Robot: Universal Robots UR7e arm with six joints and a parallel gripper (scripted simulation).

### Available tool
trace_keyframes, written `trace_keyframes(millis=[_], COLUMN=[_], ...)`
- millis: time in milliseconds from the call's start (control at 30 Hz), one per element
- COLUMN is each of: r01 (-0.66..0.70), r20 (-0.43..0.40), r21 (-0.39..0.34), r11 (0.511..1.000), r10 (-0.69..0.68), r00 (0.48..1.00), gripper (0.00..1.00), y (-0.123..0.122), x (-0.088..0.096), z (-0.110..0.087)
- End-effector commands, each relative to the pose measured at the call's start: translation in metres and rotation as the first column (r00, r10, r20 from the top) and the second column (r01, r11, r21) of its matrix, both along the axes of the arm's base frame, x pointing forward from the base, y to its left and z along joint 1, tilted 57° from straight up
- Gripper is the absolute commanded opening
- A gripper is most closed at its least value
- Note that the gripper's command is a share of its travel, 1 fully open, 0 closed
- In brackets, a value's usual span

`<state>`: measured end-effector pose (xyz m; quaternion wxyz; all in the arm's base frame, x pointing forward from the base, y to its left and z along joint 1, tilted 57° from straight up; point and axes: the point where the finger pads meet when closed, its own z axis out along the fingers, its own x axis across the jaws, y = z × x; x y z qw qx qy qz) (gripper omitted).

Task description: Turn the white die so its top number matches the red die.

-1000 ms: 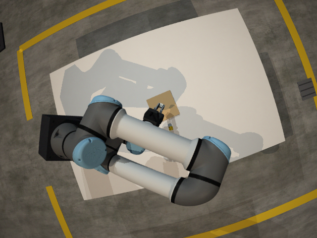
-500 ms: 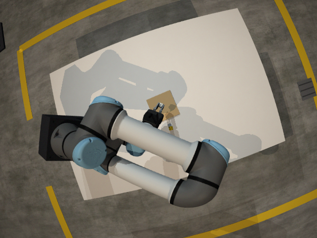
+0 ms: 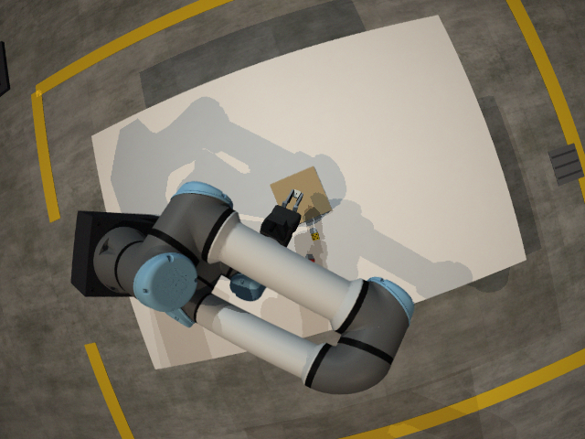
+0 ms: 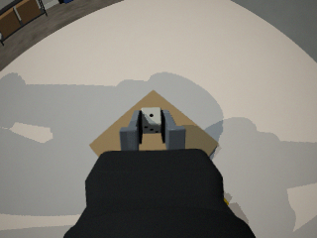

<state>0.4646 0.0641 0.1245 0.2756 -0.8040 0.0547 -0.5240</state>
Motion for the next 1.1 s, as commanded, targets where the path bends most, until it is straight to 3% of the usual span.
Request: trace_keyframes(millis=[0,1067], r01=[-0.041,-0.053], r20=[0.019,0.033], r21=[0.019,0.029], r11=[0.999,0.998], r10=[0.041,0.052], r00=[0.999,0.998], gripper=[0.4,0.4], y=[-0.0011,-0.0035], x=[-0.0002,0.0027], z=[0.001,0.0002])
